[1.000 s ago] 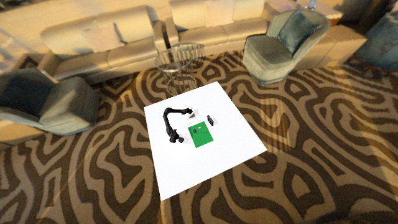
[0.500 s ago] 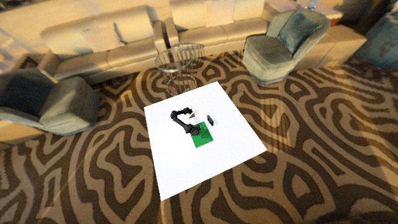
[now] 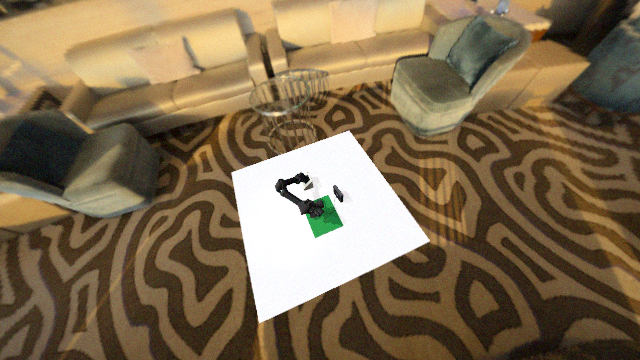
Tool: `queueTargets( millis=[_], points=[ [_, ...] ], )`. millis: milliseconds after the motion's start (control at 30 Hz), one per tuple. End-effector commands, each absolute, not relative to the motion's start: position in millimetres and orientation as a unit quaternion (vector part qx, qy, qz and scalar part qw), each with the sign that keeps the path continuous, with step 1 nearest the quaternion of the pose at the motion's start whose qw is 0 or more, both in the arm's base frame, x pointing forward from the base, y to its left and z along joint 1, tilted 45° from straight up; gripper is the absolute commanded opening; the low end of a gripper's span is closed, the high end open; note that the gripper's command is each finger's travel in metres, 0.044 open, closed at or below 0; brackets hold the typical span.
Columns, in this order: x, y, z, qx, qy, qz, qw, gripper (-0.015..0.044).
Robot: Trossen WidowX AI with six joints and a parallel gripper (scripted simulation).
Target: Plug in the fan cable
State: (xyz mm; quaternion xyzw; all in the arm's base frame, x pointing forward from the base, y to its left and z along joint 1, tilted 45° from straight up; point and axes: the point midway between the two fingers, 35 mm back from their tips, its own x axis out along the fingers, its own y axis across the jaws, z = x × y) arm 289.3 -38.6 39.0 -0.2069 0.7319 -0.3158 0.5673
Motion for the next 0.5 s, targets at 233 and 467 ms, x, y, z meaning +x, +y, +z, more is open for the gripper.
queueTargets(
  millis=[233, 467],
  points=[
    [289.2, -48.6, 25.6, -0.214, 0.733, -0.313, 0.565, 0.0210],
    [289.0, -56.5, 17.5, -0.214, 0.732, -0.313, 0.565, 0.0210]
  ],
)
